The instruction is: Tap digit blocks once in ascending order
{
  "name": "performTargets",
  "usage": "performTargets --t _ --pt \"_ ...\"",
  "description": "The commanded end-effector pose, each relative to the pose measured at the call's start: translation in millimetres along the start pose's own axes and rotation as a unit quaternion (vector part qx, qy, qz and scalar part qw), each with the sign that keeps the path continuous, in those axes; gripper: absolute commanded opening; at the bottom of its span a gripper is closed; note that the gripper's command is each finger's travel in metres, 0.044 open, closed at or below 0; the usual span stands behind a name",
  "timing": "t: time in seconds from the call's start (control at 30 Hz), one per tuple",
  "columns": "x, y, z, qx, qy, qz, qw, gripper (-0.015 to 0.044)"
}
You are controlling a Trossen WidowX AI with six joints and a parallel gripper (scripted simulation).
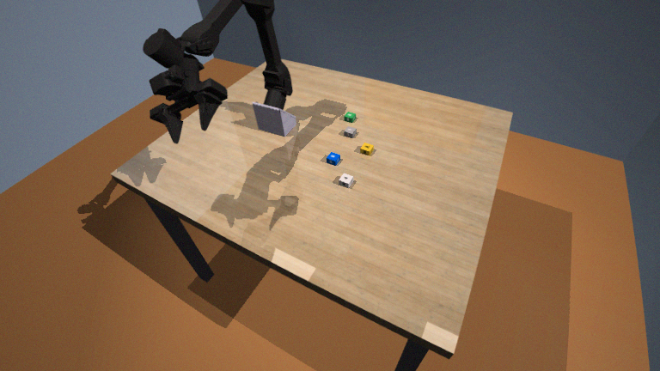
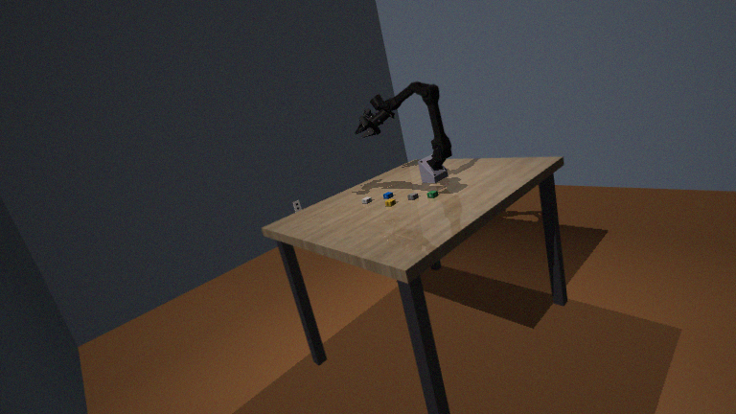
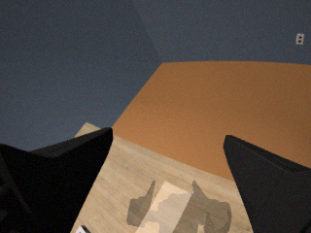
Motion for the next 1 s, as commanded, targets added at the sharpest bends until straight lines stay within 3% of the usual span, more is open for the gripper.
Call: performTargets --t 0.0,0.3,0.67,0.97 --pt "-19 -45 48 0.111 -0.017 0.098 0.989 0.04" --pt "-32 -158 126 0.322 -0.032 0.297 0.898 0.04" --pt "4 -308 179 0.52 -0.02 0.519 0.678 0.04" --pt "7 -314 180 0.526 -0.019 0.528 0.667 0.04"
Point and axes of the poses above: the point midway between the two fingers, 35 mm back from their tips, its own x axis back along the fingers, its own z axis across the jaws, y = z × x, the point moved 5 cm from there along x, back along the fingers, and after that the axes turned 15 degrees about -x, right-handed, at the moved point
